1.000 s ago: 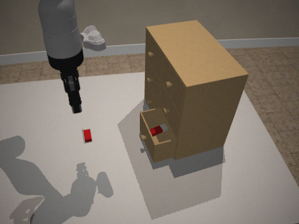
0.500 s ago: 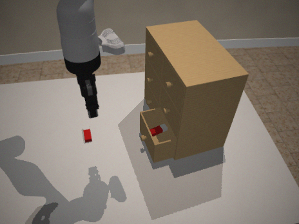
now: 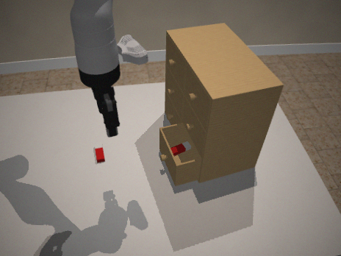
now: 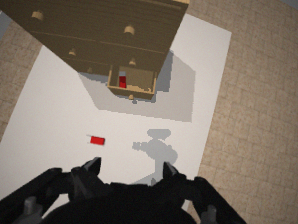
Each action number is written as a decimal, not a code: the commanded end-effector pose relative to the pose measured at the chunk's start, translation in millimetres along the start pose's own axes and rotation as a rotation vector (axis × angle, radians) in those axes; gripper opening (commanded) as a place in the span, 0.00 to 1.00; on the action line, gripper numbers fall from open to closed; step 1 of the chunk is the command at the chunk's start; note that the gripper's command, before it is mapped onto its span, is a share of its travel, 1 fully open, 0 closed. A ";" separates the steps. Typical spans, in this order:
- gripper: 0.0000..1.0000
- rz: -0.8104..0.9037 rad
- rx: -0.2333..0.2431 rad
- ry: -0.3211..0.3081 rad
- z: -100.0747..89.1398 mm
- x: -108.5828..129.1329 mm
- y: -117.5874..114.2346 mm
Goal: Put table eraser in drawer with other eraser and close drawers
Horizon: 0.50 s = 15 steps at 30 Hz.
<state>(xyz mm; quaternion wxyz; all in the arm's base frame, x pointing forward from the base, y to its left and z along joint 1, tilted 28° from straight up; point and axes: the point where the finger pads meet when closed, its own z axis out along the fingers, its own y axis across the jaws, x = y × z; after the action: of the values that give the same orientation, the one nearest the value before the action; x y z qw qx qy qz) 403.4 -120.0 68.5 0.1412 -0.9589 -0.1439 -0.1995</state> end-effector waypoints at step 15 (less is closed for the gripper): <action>1.00 -0.428 0.003 0.014 65.7 65.3 0.6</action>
<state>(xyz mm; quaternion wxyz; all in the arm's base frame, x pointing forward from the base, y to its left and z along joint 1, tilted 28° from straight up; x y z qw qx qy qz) 474.2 -100.8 45.0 0.0898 -0.9111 -0.3283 -0.2324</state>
